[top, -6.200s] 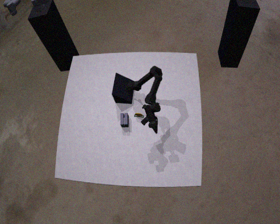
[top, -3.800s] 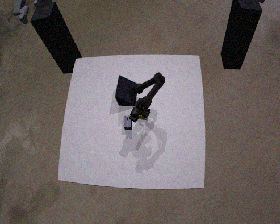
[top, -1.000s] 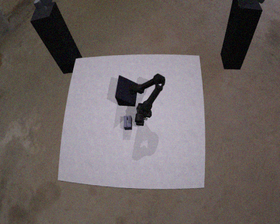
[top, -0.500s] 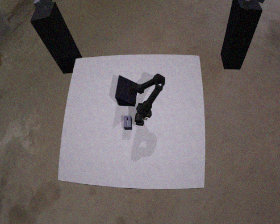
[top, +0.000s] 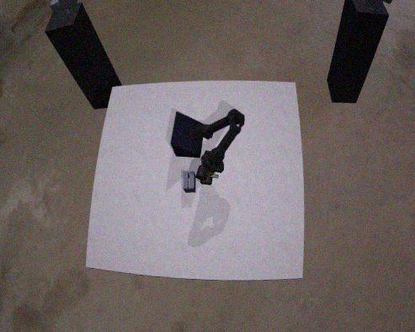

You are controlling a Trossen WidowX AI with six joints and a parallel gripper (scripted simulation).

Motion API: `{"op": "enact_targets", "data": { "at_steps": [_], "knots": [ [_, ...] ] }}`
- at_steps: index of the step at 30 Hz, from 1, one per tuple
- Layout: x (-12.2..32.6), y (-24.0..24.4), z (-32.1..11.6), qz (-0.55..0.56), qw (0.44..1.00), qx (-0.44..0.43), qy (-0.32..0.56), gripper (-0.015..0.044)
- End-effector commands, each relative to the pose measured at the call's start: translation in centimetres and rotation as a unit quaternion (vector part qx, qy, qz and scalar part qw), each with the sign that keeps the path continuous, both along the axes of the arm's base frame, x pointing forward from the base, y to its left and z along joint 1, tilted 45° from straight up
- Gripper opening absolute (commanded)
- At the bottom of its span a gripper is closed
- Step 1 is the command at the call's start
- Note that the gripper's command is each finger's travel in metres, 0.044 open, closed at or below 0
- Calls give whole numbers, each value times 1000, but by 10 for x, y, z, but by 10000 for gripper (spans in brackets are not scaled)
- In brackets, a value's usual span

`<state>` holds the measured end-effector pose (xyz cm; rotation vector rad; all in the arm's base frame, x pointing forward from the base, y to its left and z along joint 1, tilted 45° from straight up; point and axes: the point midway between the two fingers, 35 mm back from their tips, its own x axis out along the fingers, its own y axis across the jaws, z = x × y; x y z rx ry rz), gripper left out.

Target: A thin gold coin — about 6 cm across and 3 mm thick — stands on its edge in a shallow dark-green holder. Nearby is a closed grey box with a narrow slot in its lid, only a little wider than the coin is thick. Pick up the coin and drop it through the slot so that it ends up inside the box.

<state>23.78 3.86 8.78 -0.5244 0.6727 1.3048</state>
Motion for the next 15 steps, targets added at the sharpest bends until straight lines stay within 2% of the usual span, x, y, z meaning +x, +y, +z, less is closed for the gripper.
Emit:
{"op": "enact_targets", "data": {
  "at_steps": [1, 15],
  "knots": [
    [-1, -8, 7, 1, 1000, -2, 0, 0],
    [-8, -32, 34, 1, 1000, 0, 0, 0]
  ]
}}
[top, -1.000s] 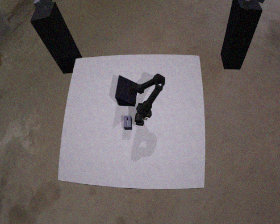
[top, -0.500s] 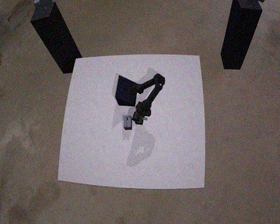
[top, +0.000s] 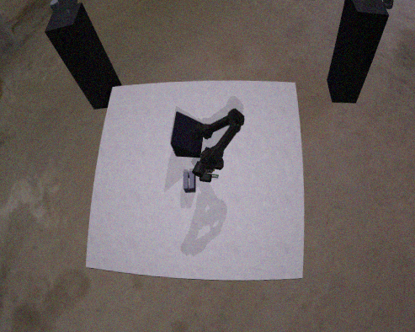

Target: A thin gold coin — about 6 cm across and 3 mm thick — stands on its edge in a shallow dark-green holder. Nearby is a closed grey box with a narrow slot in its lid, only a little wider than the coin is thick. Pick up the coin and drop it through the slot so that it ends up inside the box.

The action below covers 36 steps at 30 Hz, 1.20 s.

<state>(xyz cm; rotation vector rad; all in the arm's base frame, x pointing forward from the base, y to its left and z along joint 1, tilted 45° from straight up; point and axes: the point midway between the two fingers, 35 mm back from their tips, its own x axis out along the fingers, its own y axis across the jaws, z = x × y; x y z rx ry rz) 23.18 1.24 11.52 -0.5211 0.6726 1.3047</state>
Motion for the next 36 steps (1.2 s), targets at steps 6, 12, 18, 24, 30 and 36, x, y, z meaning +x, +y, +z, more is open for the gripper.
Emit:
{"op": "enact_targets", "data": {
  "at_steps": [6, 12, 18, 24, 30, 36],
  "knots": [
    [-5, -13, 15, 3, 1000, 1, -1, 0],
    [-5, -13, 15, -51, 997, 11, 52, 0],
    [-5, -12, 16, -123, 985, 23, 122, 0],
    [-4, -12, 16, -193, 962, 35, 192, 0],
    [-4, -12, 16, -262, 929, 47, 259, 0],
    [-4, -12, 17, -328, 886, 58, 323, 0]
  ]
}}
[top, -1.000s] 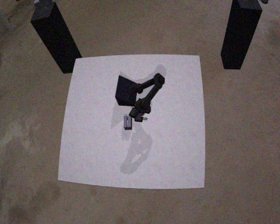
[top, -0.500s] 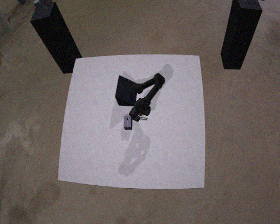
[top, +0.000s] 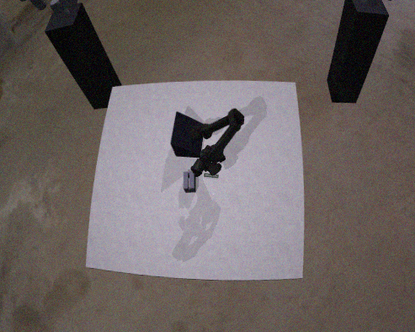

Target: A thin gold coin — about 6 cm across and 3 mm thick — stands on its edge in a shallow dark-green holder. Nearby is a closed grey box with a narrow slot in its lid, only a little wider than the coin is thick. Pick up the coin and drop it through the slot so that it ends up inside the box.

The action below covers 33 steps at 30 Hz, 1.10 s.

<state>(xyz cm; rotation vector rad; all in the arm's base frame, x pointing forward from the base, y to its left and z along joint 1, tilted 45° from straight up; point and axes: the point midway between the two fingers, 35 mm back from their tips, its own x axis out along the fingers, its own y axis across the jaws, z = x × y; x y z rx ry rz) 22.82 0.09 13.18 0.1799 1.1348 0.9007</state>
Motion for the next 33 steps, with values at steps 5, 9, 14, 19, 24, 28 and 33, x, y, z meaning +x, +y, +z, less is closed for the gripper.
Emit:
{"op": "enact_targets", "data": {
  "at_steps": [5, 9, 14, 19, 24, 28, 33],
  "knots": [
    [0, 0, 1, -99, 990, 16, 99, 0],
    [0, 0, 1, -146, 978, 25, 146, 0],
    [0, 1, 1, -186, 964, 32, 186, 0],
    [0, 1, 1, -186, 964, 32, 186, 0],
    [5, -5, -3, -187, 964, 31, 185, 0],
    [9, -12, -8, -187, 965, 29, 183, 0],
    [15, -20, -14, -187, 965, 29, 183, 0]
  ]
}}
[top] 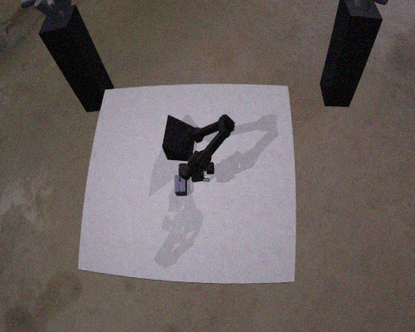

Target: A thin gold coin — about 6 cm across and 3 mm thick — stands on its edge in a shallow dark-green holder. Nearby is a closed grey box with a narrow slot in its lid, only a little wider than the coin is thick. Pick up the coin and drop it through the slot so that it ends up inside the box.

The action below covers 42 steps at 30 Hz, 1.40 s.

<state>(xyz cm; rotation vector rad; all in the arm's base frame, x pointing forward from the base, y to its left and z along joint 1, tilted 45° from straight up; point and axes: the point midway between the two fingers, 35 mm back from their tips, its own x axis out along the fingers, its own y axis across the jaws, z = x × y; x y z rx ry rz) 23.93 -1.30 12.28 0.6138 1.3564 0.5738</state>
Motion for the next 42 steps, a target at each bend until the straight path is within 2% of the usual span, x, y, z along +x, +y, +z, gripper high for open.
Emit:
{"op": "enact_targets", "data": {
  "at_steps": [1, 42],
  "knots": [
    [5, -8, -6, 1, 1000, -2, 0, 0],
    [36, -77, -71, 1, 1000, -1, 1, 0]
  ]
}}
